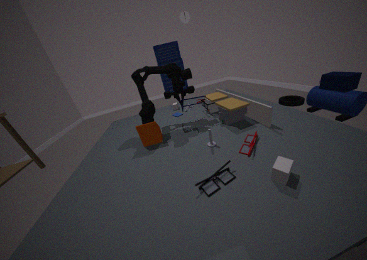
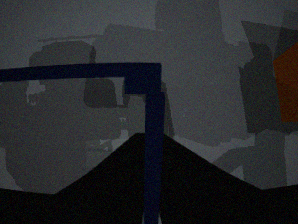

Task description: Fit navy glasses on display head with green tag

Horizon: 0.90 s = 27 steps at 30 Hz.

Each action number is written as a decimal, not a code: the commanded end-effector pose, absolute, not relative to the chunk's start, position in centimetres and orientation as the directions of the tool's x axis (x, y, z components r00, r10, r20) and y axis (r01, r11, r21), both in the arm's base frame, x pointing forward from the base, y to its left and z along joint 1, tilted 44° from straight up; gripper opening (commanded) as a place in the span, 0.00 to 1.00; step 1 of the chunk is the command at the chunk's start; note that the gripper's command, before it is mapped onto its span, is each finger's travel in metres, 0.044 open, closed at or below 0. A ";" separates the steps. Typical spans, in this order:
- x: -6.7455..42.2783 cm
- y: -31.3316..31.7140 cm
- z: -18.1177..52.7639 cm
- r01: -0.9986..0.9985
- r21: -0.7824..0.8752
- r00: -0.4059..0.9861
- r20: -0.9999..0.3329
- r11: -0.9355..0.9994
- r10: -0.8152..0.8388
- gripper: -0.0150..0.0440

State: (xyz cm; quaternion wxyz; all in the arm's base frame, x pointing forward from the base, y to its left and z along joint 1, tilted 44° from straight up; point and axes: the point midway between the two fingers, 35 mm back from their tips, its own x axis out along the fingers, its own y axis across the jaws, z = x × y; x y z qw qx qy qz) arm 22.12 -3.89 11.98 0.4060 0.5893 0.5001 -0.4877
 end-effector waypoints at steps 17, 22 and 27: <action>24.0 -9.0 6.6 0.996 -0.043 -0.003 -0.892 -0.079 0.452 0.25; 24.1 -10.3 5.1 0.997 -0.023 0.017 -0.859 -0.070 0.512 0.25; 24.0 -11.7 3.5 0.998 0.008 0.047 -0.821 -0.070 0.569 0.25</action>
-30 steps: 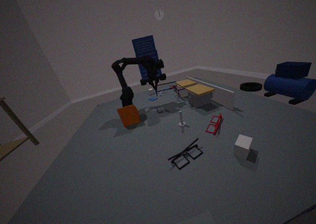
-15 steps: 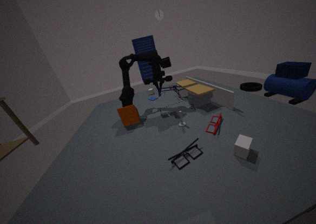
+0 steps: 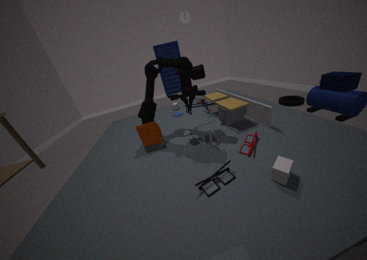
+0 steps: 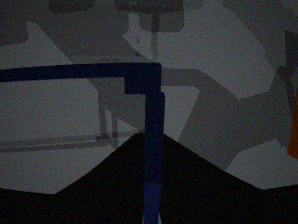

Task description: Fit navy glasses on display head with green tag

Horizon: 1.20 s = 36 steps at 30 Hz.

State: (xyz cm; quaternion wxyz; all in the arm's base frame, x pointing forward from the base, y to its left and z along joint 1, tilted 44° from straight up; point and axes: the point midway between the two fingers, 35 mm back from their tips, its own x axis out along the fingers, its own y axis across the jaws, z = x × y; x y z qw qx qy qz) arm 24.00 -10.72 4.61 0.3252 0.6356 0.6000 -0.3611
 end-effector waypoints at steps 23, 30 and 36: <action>23.4 -13.7 -0.4 0.975 0.159 0.220 -0.703 -0.152 0.677 0.25; 23.5 -13.3 -1.1 0.982 0.136 0.187 -0.720 -0.128 0.668 0.25; 23.6 -12.9 -1.5 0.987 0.116 0.159 -0.731 -0.109 0.664 0.25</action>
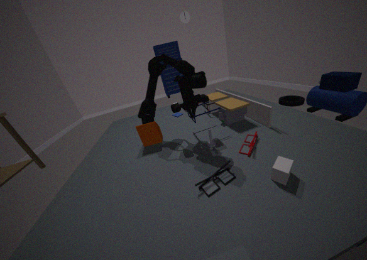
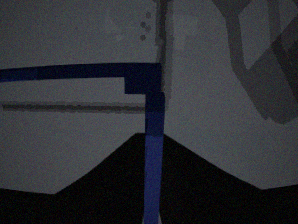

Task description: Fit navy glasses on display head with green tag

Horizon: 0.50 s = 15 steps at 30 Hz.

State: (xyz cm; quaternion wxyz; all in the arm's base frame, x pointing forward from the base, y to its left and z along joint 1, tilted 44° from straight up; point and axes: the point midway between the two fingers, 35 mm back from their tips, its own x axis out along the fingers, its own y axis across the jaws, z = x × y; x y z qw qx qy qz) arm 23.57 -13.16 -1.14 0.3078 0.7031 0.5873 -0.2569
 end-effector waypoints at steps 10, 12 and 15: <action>23.8 -12.2 -2.2 0.985 0.124 0.170 -0.727 -0.116 0.666 0.25; 23.8 -12.1 -2.4 0.985 0.127 0.174 -0.724 -0.119 0.668 0.25; 23.8 -12.0 -2.6 0.984 0.131 0.180 -0.719 -0.124 0.671 0.25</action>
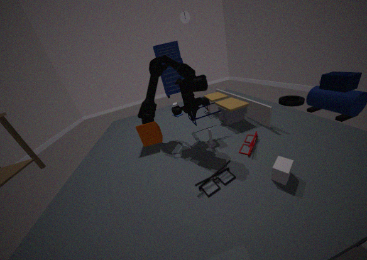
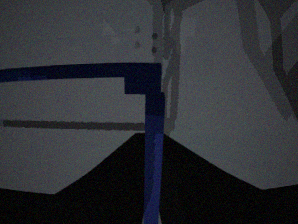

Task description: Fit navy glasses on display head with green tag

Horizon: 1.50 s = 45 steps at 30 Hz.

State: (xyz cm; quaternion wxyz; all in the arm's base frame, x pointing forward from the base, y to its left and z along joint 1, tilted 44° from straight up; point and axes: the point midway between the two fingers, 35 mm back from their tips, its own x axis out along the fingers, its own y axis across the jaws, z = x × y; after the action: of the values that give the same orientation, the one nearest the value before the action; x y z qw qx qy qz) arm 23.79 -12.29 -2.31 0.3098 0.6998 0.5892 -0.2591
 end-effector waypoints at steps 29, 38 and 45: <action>24.5 -10.7 -3.9 0.983 0.133 0.182 -0.717 -0.124 0.672 0.25; 25.7 -10.8 -3.8 0.983 0.133 0.182 -0.717 -0.124 0.673 0.25; 26.6 -10.9 -3.7 0.983 0.134 0.183 -0.717 -0.124 0.673 0.25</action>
State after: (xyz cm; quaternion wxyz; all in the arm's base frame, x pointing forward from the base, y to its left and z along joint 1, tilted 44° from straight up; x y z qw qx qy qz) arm 26.10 -10.94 -3.79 0.3089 0.7038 0.5866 -0.2552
